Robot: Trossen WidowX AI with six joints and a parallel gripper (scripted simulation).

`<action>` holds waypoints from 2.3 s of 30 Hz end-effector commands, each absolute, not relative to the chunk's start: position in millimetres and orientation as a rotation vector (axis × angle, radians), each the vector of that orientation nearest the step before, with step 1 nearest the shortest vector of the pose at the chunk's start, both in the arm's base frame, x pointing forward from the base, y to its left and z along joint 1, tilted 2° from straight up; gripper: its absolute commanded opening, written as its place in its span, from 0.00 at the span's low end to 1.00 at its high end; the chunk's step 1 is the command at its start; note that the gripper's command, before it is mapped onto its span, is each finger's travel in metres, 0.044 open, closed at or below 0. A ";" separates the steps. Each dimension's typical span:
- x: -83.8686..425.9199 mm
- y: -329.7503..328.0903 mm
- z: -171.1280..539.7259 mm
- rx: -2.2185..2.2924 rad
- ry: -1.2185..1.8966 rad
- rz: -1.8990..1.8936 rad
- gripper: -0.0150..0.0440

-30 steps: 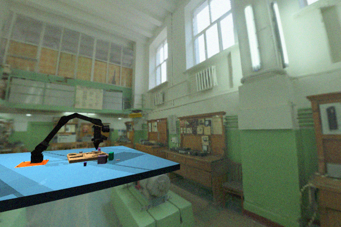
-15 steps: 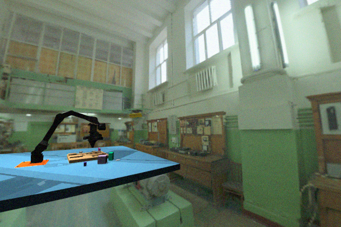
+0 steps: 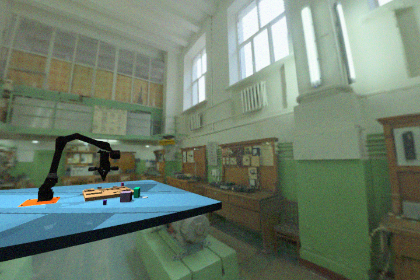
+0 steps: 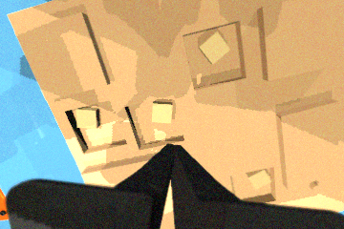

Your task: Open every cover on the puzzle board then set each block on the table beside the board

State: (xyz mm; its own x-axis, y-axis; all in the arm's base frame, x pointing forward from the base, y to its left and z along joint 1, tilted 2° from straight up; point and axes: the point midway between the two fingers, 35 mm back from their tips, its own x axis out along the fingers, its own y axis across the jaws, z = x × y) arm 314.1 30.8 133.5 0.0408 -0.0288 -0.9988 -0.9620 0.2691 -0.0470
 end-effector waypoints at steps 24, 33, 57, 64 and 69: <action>245.0 37.6 122.4 0.751 1.393 -0.768 0.25; 228.9 37.7 118.4 1.183 1.180 -1.188 0.25; 227.8 35.7 106.1 1.357 1.059 -1.358 0.25; 228.2 34.7 73.6 1.357 1.059 -1.358 0.25; 227.6 34.6 66.6 1.357 1.059 -1.358 0.25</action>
State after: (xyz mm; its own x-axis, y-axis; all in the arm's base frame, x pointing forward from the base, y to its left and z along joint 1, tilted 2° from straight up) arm 227.8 34.7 70.2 0.0227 -0.0301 -0.9993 0.9765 -0.2137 0.0287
